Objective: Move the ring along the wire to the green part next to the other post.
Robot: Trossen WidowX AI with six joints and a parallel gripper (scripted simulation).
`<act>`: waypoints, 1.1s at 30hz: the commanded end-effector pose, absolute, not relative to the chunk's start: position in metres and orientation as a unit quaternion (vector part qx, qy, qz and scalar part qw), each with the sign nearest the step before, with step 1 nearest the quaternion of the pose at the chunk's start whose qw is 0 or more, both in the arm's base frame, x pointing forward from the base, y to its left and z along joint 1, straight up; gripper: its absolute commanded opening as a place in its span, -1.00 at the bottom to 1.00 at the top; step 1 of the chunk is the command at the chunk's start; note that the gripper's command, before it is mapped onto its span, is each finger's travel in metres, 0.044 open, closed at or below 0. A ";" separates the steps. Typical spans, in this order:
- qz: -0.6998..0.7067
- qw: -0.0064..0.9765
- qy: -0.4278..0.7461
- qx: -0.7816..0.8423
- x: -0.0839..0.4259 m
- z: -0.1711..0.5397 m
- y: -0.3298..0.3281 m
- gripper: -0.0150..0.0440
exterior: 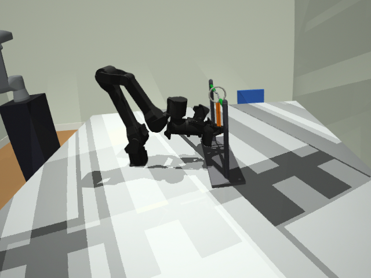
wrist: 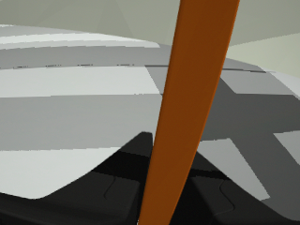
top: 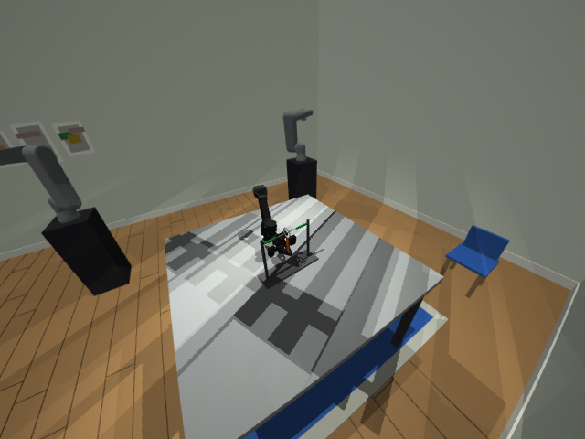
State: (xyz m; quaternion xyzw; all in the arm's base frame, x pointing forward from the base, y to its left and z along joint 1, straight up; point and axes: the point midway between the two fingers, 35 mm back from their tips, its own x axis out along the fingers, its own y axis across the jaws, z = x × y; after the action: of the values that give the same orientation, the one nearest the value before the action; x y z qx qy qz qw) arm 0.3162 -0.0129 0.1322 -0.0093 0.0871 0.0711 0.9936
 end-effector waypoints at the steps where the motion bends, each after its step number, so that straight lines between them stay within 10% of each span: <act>1: 0.086 0.992 0.086 -0.025 0.317 0.134 -0.011 -1.00; 33: 0.103 0.984 0.139 -0.032 0.301 0.133 0.011 -1.00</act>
State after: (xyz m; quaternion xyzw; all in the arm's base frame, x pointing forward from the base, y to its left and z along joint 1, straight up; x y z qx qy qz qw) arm 0.3043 0.0089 0.1268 -0.0364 0.1268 0.1085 0.9853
